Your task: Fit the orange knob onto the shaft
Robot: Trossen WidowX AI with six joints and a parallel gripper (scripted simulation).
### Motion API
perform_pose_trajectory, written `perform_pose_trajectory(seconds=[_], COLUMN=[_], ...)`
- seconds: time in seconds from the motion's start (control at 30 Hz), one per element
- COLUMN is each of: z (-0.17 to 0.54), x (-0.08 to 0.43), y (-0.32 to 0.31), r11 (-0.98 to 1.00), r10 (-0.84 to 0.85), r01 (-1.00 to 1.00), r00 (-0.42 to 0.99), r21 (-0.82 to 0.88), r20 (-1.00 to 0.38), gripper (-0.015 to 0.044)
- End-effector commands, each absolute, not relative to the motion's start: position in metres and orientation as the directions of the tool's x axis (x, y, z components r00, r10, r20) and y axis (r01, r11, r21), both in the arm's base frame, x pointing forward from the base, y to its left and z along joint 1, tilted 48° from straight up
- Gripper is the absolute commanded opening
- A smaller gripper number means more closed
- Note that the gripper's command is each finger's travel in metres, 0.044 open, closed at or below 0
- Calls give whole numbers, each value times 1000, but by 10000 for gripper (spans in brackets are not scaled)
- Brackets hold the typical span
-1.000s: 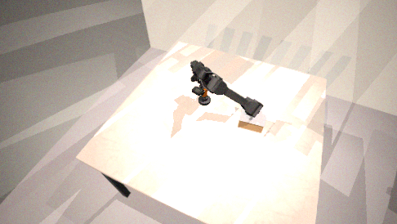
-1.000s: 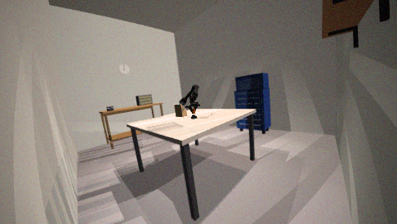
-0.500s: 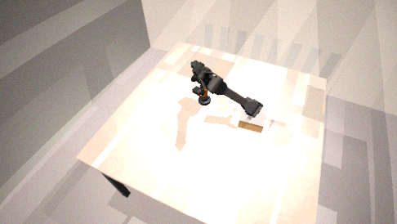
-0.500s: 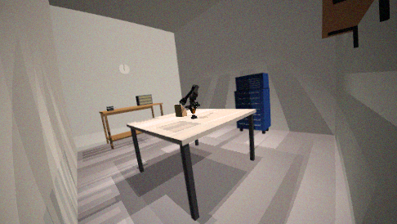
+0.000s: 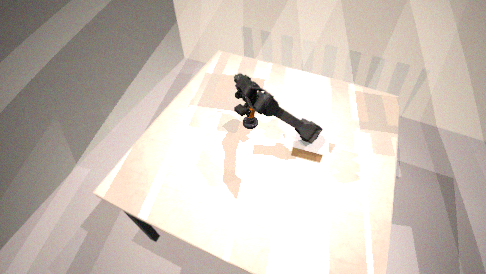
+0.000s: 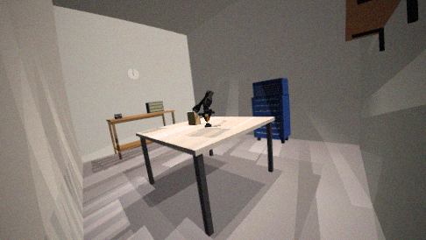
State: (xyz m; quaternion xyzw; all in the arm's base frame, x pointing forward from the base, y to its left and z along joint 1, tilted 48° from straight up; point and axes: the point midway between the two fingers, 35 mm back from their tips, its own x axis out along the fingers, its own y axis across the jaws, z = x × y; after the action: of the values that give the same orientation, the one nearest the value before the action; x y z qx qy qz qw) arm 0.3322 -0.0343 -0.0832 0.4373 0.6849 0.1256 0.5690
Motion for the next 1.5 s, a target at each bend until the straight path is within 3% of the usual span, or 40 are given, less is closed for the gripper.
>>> perform_pose_trajectory(seconds=[0.0,1.47], z=[-85,-83], x=[335,335], y=[-34,-34], r11=[562,562], r10=[740,740], r01=[520,520], r00=[30,30], r21=[643,643], r20=[-672,-672], gripper=[0,0])
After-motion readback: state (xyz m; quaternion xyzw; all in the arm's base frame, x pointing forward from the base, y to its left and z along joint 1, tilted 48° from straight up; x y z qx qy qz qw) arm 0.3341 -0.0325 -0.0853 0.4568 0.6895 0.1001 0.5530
